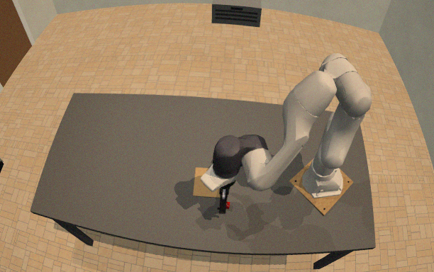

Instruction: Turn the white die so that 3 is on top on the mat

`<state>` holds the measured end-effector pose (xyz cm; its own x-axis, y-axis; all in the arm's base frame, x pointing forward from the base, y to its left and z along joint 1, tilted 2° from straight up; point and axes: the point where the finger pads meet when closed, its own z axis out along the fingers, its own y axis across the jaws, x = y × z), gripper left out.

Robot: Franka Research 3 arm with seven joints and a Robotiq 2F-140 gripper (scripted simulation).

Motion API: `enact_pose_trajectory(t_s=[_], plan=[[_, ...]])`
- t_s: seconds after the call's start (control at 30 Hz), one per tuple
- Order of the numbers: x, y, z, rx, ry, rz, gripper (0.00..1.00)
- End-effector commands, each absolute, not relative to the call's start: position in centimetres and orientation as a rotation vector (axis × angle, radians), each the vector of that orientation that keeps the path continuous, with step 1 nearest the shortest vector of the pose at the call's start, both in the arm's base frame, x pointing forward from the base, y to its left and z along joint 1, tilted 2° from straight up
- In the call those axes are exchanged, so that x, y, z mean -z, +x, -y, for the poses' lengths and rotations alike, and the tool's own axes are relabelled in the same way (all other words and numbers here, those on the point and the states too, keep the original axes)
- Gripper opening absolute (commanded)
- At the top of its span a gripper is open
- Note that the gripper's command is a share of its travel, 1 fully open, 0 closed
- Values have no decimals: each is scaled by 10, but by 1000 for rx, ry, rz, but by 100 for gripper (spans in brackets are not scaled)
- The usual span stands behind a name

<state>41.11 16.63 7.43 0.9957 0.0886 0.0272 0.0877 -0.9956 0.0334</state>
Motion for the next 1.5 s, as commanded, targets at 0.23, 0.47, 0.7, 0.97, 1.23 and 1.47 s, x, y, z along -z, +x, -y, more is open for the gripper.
enact_pose_trajectory(t_s=[0.23, 0.47, 0.7, 0.97, 1.23, 1.47], plan=[[-75, 411, -168, -49, 3109, -128, 100], [-101, 411, -168, -49, 3109, -128, 100], [-135, 409, -169, -49, 3109, -128, 100], [-163, 409, -170, -49, 3109, -128, 100], [-163, 409, -170, -49, 3109, -128, 100], [-164, 428, -103, -54, 3103, 279, 100]])
